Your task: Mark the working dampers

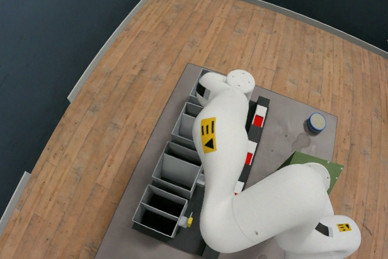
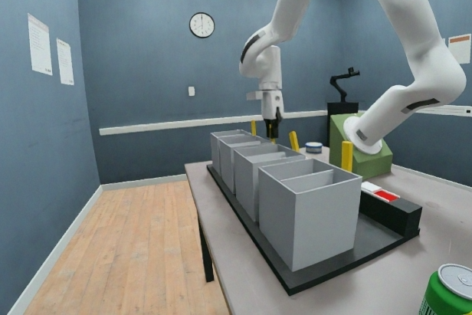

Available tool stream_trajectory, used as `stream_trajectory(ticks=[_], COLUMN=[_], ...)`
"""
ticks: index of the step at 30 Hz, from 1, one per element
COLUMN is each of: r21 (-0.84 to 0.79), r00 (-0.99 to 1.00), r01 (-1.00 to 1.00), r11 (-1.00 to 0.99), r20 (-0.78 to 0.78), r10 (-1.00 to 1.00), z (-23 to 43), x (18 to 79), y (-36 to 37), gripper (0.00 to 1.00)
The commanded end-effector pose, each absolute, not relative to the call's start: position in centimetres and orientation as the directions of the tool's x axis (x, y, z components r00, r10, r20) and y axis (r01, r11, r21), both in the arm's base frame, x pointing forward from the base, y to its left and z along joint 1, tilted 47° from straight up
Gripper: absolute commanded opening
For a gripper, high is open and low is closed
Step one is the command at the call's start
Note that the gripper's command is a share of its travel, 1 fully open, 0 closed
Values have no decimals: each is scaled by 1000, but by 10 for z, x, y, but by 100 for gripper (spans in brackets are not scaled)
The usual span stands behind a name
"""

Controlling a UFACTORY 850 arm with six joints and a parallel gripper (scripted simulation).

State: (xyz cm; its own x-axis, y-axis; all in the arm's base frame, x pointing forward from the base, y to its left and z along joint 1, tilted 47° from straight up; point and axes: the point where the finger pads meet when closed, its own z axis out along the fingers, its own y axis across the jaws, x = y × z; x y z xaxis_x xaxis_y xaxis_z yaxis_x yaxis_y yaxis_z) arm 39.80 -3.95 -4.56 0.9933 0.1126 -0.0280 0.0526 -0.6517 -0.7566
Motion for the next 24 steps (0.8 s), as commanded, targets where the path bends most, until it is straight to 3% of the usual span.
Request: stream_trajectory(ticks=[1,16,24], r21=[-756,-756,-756], r00=[993,993,993], r01=[53,53,53], r11=[-652,-652,-652], r20=[-27,-27,-27], r10=[112,112,112], z=[-45,-45,-45], x=[399,399,399], y=[-40,-40,-40], gripper=[19,39,39])
